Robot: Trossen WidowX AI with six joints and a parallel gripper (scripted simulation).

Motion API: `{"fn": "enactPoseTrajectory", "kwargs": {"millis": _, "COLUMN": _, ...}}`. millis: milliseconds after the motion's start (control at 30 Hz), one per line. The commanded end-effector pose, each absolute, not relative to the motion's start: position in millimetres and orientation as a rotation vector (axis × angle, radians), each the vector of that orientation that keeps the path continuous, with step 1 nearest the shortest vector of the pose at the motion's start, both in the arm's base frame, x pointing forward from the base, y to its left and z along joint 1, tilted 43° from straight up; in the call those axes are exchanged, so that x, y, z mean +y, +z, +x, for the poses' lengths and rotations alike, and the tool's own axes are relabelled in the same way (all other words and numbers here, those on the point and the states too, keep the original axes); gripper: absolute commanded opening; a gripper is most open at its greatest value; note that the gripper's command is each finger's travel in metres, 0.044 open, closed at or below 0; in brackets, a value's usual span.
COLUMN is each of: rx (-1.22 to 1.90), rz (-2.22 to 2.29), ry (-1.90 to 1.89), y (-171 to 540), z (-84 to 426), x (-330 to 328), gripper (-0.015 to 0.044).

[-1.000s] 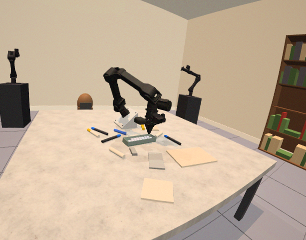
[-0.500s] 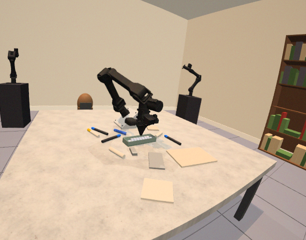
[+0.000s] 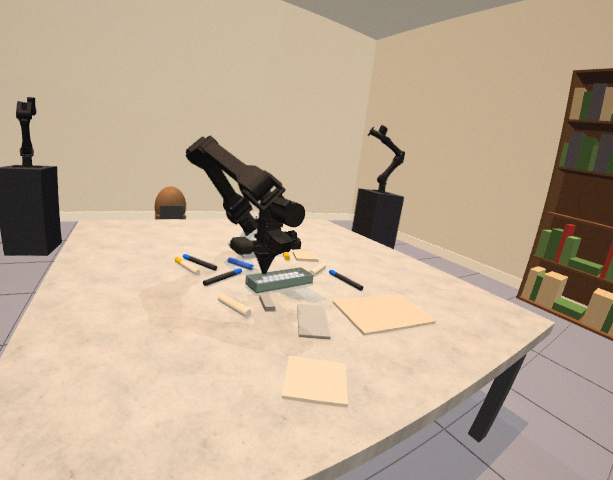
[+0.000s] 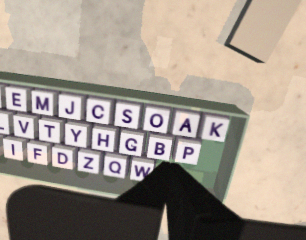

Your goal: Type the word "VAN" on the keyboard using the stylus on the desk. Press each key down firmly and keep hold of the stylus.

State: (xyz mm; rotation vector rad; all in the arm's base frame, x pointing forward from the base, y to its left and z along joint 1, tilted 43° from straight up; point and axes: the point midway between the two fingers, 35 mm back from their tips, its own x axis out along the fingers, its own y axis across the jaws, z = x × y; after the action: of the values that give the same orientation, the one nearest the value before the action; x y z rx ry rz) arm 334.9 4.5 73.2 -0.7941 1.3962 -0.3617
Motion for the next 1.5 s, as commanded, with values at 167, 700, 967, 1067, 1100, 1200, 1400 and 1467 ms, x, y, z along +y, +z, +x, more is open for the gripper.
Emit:
{"fn": "enactPoseTrajectory", "kwargs": {"millis": 167, "rx": 1.385, "rz": -0.803, "ry": -0.35, "y": 81.0, "z": 337.3, "x": 3.9, "gripper": 0.0}}
{"fn": "enactPoseTrajectory", "kwargs": {"millis": 700, "rx": 1.386, "rz": -0.803, "ry": -0.349, "y": 64.2, "z": 304.3, "x": 13.0, "gripper": 0.0}}
{"fn": "enactPoseTrajectory", "kwargs": {"millis": 967, "rx": 1.388, "rz": -0.801, "ry": -0.346, "y": 17.3, "z": 288.7, "x": 61.1, "gripper": 0.0}}
{"fn": "enactPoseTrajectory", "kwargs": {"millis": 1067, "rx": 1.387, "rz": -0.801, "ry": -0.346, "y": 15.4, "z": 287.7, "x": 63.0, "gripper": 0.0}}
{"fn": "enactPoseTrajectory", "kwargs": {"millis": 1100, "rx": 1.387, "rz": -0.801, "ry": -0.346, "y": 15.4, "z": 287.7, "x": 63.0, "gripper": 0.0}}
{"fn": "enactPoseTrajectory", "kwargs": {"millis": 1200, "rx": 1.387, "rz": -0.801, "ry": -0.346, "y": 15.4, "z": 287.7, "x": 63.0, "gripper": 0.0}}
{"fn": "enactPoseTrajectory", "kwargs": {"millis": 1400, "rx": 1.388, "rz": -0.8, "ry": -0.345, "y": 22.1, "z": 286.7, "x": 69.8, "gripper": 0.0}}
{"fn": "enactPoseTrajectory", "kwargs": {"millis": 1467, "rx": 1.389, "rz": -0.799, "ry": -0.344, "y": 42.3, "z": 281.9, "x": 88.6, "gripper": 0.0}}
